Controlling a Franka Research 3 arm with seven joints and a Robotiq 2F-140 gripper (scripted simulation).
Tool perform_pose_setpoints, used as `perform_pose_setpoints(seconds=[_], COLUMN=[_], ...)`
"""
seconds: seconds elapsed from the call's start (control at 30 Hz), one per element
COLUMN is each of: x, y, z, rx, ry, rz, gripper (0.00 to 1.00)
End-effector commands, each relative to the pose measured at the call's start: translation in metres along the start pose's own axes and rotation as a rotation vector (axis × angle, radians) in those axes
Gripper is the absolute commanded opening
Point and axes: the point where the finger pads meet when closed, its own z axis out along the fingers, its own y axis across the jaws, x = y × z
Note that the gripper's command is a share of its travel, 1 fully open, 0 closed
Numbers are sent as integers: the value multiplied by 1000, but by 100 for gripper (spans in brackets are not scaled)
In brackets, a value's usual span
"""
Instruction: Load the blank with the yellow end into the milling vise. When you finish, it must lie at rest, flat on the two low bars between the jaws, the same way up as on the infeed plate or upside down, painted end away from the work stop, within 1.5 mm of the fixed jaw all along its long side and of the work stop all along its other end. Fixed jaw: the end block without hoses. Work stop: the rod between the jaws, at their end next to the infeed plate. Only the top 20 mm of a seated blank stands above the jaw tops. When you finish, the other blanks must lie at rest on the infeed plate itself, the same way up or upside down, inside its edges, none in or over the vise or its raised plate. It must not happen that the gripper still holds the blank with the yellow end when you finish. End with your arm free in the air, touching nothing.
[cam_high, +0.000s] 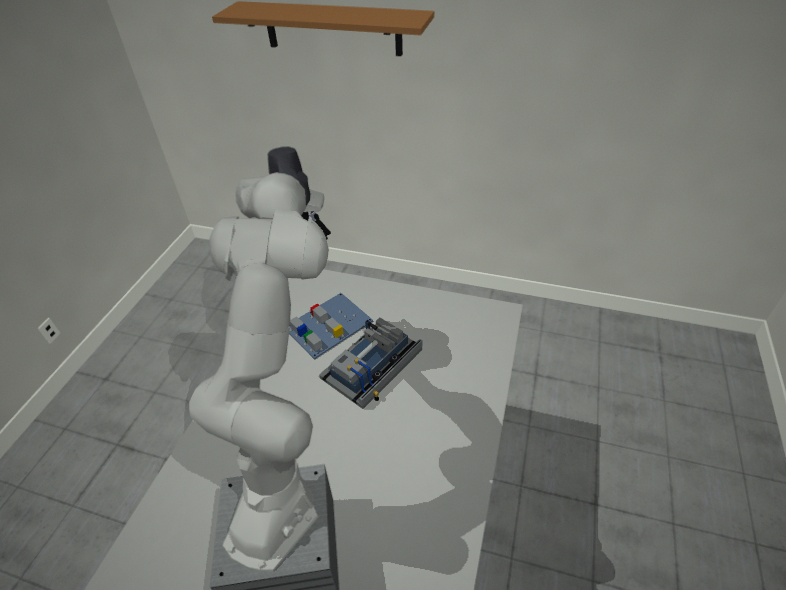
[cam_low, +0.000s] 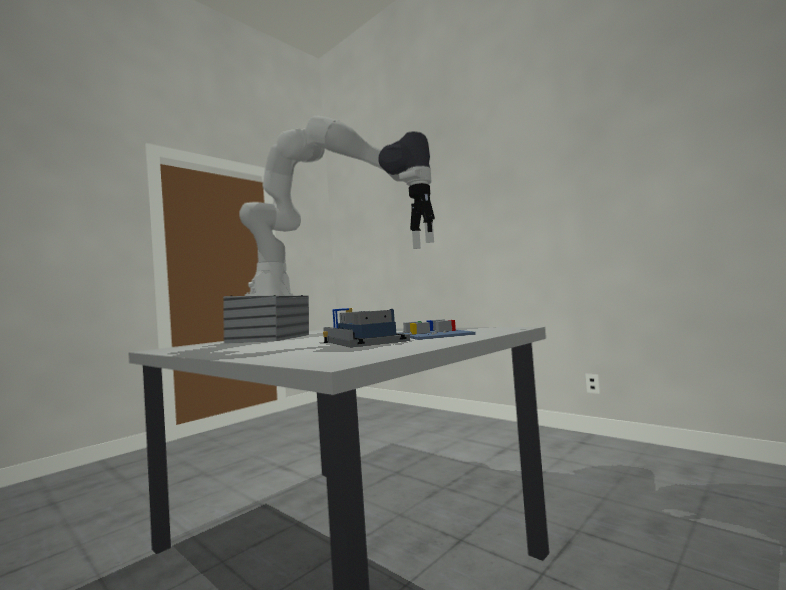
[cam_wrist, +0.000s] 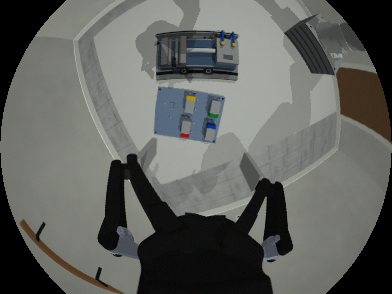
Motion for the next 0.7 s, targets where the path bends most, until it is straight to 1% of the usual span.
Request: perform_pose_setpoints(seconds=[0.0, 0.33, 0.5, 0.67], x=[0, 0, -23, -23], y=[0, 0, 17, 17], z=[-1, -1, -2, -2], rx=[1, 1, 1, 1], ry=[-2, -2, -2, -2], rz=[1, 1, 1, 1], gripper=[100, 100, 100, 100])
